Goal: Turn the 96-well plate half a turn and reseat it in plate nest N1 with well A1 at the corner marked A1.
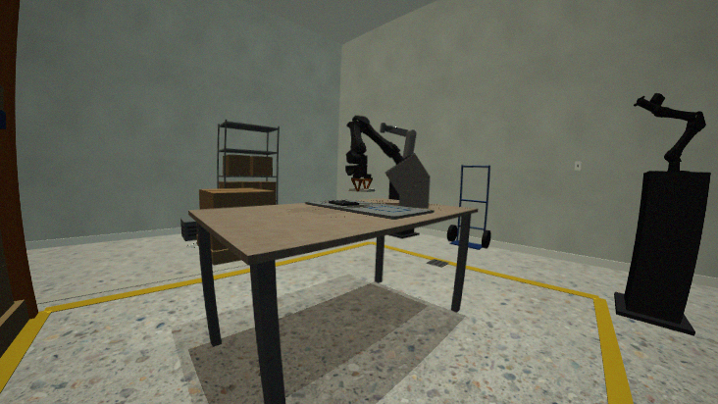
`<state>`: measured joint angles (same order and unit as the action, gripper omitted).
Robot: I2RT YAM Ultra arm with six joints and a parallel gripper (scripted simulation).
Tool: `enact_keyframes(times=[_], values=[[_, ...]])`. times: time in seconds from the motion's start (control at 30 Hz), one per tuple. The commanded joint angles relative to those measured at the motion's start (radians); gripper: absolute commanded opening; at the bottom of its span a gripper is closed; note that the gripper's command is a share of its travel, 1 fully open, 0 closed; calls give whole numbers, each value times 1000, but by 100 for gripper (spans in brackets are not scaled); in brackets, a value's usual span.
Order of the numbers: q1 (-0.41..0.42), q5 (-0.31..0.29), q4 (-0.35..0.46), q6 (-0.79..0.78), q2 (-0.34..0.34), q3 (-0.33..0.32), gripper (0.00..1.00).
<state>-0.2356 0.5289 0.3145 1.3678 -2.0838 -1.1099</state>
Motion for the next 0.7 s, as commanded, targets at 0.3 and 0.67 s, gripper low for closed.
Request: enact_keyframes(times=[0.3,0.67], values=[[-96,40,-17,115,-55,-6,0],[-164,55,-16,195,-116,-23,0]])
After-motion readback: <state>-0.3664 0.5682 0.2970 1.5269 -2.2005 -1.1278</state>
